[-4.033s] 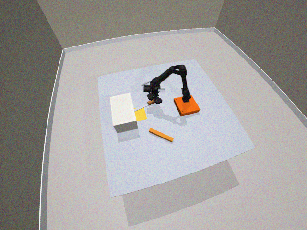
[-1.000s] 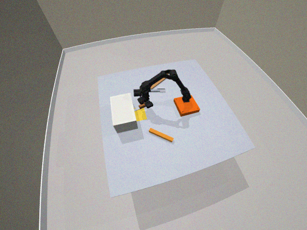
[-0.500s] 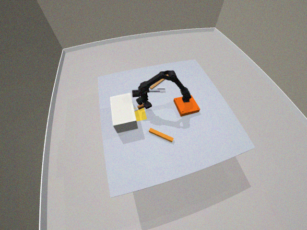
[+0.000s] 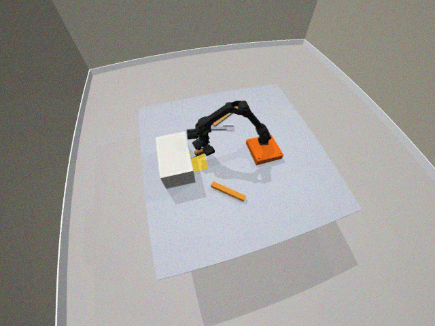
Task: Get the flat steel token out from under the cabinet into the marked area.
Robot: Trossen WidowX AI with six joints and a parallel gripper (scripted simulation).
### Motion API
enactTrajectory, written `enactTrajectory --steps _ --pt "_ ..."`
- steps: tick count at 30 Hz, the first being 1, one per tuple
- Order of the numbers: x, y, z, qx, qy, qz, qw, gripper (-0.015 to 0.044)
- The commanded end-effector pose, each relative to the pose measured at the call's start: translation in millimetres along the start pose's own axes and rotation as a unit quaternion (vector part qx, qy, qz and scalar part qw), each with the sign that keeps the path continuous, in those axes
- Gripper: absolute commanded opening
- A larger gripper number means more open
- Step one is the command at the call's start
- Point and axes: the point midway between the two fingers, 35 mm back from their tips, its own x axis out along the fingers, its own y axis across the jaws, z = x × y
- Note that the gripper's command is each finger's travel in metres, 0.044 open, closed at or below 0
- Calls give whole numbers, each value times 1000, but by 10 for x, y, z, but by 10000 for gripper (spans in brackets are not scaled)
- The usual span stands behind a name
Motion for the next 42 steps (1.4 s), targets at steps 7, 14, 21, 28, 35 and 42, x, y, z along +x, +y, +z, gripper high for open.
enactTrajectory --steps 7,14,21,28,35,42 --pt "6 156 4 -3 0 3 1000 0" --pt "4 167 5 -3 0 3 1000 0" --pt "5 160 -34 -3 1 3 1000 0" --pt "5 153 -98 -3 1 3 1000 0" --pt "7 149 -162 -3 1 3 1000 0" --pt "8 146 -227 -3 1 3 1000 0"
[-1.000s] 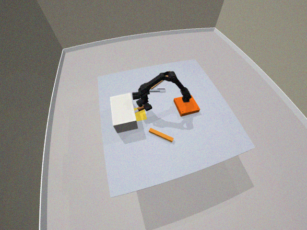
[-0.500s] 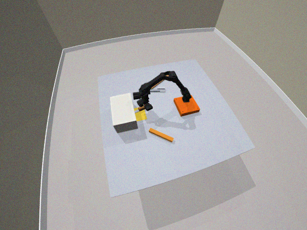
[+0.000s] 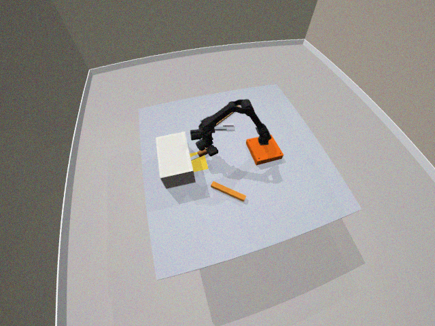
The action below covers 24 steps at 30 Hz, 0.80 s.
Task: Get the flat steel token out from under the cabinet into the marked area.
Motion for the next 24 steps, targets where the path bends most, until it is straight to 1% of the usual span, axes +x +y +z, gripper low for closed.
enactTrajectory --steps 1,24 --pt "8 2 -63 -2 2 0 1000 0" --pt "12 -8 -287 -2 3 0 1000 0"
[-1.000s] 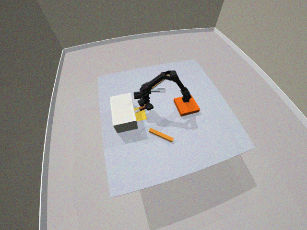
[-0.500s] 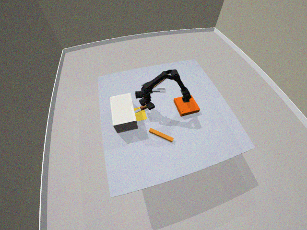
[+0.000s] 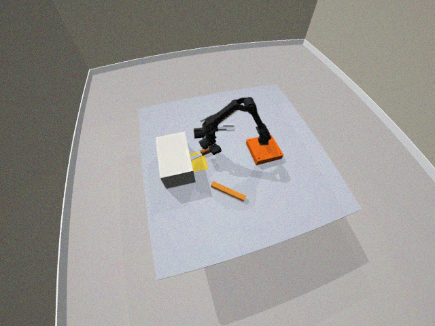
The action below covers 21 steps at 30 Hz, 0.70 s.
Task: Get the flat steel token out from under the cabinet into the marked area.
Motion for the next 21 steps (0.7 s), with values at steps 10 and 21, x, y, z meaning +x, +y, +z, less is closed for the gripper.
enactTrajectory --steps 10,21 --pt "10 -3 -161 -1 2 0 1000 0" --pt "11 -7 -277 -1 3 0 1000 0"
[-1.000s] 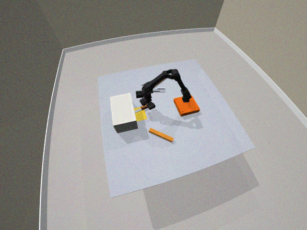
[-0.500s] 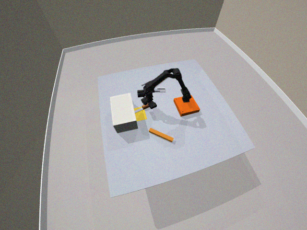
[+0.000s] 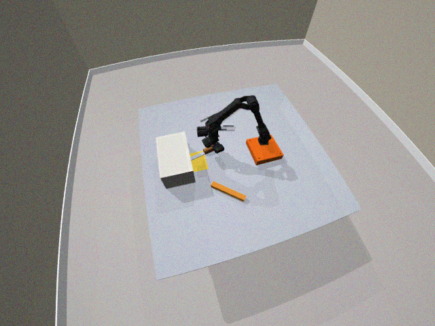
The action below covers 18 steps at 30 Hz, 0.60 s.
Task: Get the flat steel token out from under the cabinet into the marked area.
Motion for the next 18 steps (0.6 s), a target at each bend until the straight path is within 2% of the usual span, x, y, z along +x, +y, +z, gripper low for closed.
enactTrajectory --steps 1,18 --pt "8 0 -72 -1 2 0 1000 0" --pt "11 -7 -261 -1 3 0 1000 0"
